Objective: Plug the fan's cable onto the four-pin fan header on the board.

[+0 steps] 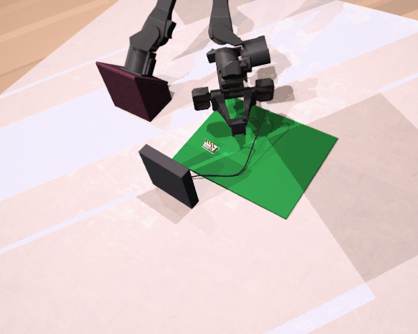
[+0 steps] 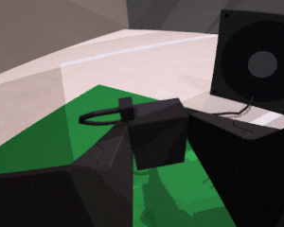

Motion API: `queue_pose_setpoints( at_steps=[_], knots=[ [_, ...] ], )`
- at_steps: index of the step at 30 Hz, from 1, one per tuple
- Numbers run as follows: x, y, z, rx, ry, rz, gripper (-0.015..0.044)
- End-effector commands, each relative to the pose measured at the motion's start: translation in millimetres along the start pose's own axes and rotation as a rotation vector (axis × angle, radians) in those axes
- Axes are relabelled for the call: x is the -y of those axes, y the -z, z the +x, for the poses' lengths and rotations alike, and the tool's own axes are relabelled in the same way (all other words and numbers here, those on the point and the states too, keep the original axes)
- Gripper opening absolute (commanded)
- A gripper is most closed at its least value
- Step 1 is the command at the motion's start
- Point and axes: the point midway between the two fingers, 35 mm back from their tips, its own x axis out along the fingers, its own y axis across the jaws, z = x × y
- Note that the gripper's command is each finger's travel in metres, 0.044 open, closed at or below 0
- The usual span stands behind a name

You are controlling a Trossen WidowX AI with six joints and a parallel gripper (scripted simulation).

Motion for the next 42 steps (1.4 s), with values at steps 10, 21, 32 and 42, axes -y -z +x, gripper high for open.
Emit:
queue_pose_setpoints(
  at_steps=[10,21,32,42],
  knots=[
    [-2,10,3,0.007,0.000,0.006,0.0000],
    [-3,20,5,0.007,0.001,0.006,0.0000],
    [-3,29,7,0.007,0.001,0.006,0.0000],
    [-2,35,8,-0.001,0.002,0.000,0.0000]
  ],
)
